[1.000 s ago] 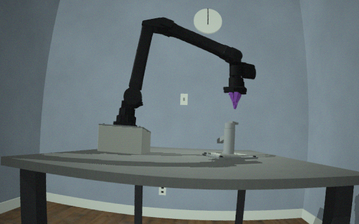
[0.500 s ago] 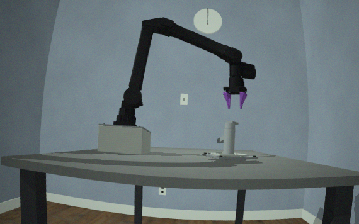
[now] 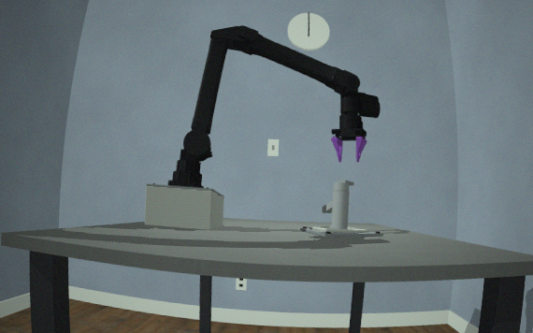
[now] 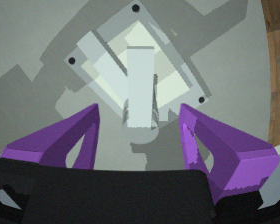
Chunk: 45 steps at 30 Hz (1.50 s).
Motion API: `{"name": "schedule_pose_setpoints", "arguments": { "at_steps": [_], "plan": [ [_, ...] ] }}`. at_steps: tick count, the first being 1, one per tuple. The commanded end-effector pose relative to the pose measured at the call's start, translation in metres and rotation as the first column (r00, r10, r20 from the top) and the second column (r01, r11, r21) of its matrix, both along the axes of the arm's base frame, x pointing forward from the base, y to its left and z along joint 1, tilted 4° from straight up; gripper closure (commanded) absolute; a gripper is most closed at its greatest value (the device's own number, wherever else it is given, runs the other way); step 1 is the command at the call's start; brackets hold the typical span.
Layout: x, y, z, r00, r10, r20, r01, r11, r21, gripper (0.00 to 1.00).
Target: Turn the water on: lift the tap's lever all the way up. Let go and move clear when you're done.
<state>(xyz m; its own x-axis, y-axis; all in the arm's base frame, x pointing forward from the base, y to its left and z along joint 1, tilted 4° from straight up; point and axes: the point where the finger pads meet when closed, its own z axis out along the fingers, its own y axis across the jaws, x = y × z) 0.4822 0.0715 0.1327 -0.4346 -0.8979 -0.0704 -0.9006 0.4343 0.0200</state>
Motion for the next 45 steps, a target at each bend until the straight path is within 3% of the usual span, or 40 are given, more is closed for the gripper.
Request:
{"name": "schedule_pose_setpoints", "arguments": {
  "at_steps": [1, 14, 45],
  "plan": [
    [0.005, 0.006, 0.003, 1.000, 0.013, 0.006, -0.013, 1.000, 0.003, 0.41],
    [0.004, 0.006, 0.001, 1.000, 0.013, 0.003, -0.013, 1.000, 0.003, 0.41],
    [0.001, 0.010, -0.044, 1.000, 0.006, -0.006, -0.006, 1.000, 0.003, 0.41]
  ]
}}
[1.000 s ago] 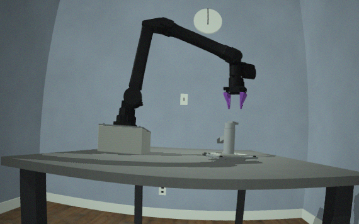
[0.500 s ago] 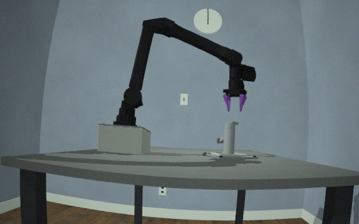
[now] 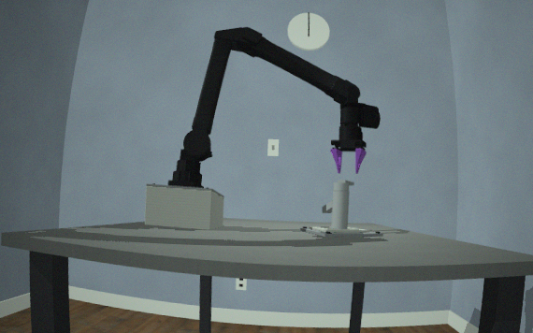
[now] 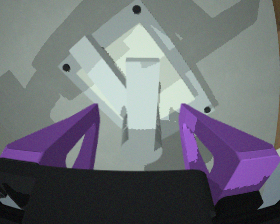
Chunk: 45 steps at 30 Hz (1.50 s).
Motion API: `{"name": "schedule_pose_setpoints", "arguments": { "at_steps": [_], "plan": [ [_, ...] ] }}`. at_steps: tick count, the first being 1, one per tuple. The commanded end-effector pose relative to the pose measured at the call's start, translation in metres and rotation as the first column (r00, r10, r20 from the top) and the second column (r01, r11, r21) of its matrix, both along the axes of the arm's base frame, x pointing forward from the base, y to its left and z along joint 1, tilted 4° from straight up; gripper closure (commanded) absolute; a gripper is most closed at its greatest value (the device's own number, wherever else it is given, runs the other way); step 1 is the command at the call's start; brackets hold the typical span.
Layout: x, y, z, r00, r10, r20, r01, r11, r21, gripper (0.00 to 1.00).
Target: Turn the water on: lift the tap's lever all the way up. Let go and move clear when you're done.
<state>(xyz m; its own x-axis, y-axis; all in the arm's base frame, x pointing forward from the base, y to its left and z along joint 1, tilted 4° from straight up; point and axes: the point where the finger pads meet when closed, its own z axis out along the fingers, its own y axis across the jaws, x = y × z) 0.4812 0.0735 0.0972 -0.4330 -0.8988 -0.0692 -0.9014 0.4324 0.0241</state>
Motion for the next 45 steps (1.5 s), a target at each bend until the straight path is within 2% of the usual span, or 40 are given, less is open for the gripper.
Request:
{"name": "schedule_pose_setpoints", "arguments": {
  "at_steps": [1, 14, 45],
  "plan": [
    [0.002, 0.008, -0.008, 1.000, 0.003, -0.002, -0.003, 1.000, 0.002, 0.41],
    [0.003, 0.009, -0.024, 1.000, 0.004, -0.001, -0.004, 1.000, 0.002, 0.41],
    [0.007, 0.009, -0.019, 1.000, 0.004, 0.015, -0.004, 1.000, 0.004, 0.41]
  ]
}}
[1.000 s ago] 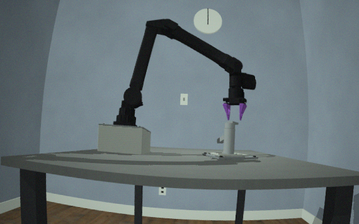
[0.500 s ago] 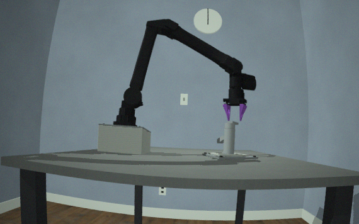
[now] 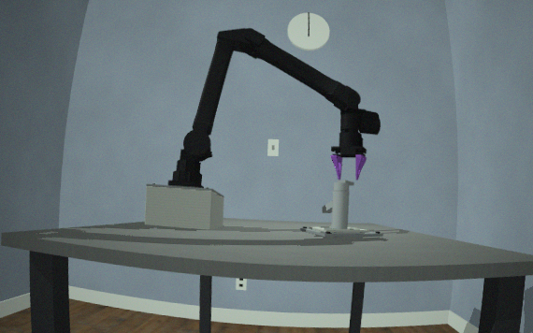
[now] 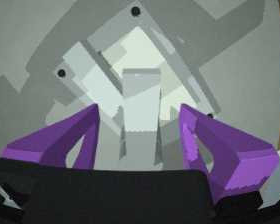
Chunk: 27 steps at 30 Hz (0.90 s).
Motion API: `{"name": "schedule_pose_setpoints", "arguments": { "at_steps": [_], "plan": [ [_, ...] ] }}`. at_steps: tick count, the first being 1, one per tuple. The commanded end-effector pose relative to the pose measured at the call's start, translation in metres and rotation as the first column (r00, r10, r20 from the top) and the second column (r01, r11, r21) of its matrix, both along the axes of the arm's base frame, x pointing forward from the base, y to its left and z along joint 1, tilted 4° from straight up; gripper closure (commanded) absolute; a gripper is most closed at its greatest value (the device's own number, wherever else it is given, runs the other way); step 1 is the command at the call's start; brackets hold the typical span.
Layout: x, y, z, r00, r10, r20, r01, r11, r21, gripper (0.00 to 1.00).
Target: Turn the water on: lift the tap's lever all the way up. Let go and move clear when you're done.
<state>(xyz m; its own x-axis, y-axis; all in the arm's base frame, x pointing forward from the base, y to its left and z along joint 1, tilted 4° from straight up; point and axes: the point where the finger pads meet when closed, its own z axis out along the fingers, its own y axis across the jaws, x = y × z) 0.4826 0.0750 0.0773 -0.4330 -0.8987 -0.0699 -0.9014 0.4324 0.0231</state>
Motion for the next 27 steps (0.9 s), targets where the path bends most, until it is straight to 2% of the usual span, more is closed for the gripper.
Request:
{"name": "schedule_pose_setpoints", "arguments": {
  "at_steps": [1, 19, 27],
  "plan": [
    [0.0057, 0.0075, 0.0011, 1.000, 0.004, 0.014, -0.004, 1.000, 0.004, 0.41],
    [0.0064, 0.0076, 0.0016, 1.000, 0.004, 0.015, -0.004, 1.000, 0.004, 0.41],
    [0.0128, 0.0097, 0.0045, 1.000, 0.004, 0.023, -0.004, 1.000, 0.005, 0.41]
  ]
}}
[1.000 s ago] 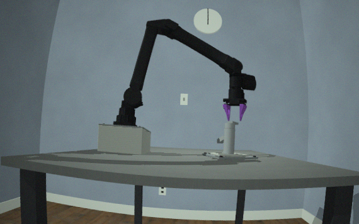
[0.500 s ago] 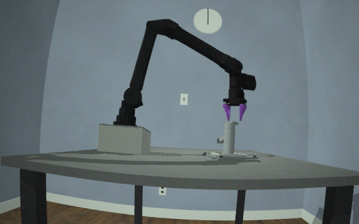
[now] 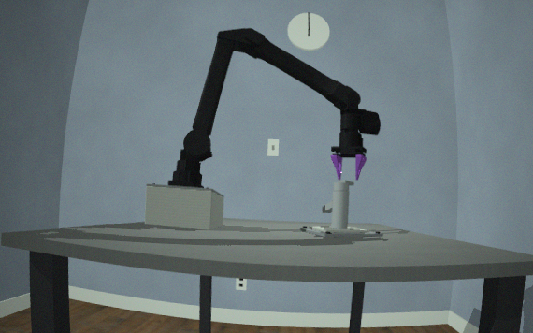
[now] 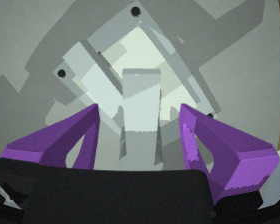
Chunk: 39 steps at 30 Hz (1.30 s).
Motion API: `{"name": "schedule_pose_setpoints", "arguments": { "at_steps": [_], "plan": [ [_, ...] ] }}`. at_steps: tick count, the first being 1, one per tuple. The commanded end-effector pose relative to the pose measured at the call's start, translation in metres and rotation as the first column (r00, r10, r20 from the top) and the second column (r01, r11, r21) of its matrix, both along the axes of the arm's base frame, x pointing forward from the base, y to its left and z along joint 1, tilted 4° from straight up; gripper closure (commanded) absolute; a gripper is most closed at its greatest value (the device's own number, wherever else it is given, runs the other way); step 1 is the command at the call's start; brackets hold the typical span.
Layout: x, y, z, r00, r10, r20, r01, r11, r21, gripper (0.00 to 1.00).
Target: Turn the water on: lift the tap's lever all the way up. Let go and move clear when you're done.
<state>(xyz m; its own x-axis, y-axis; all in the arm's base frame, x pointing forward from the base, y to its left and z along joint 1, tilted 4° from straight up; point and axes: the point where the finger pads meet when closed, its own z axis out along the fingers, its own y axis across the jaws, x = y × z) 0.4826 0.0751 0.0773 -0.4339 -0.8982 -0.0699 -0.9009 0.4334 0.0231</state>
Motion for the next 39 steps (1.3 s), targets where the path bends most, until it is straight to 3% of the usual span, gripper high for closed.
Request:
{"name": "schedule_pose_setpoints", "arguments": {
  "at_steps": [1, 14, 39],
  "plan": [
    [0.014, 0.010, 0.006, 1.000, 0.005, 0.025, -0.005, 1.000, 0.005, 0.41],
    [0.021, 0.011, 0.010, 0.999, 0.005, 0.034, -0.005, 1.000, 0.006, 0.41],
    [0.009, 0.008, 0.001, 1.000, 0.004, 0.007, -0.004, 1.000, 0.003, 0.41]
  ]
}}
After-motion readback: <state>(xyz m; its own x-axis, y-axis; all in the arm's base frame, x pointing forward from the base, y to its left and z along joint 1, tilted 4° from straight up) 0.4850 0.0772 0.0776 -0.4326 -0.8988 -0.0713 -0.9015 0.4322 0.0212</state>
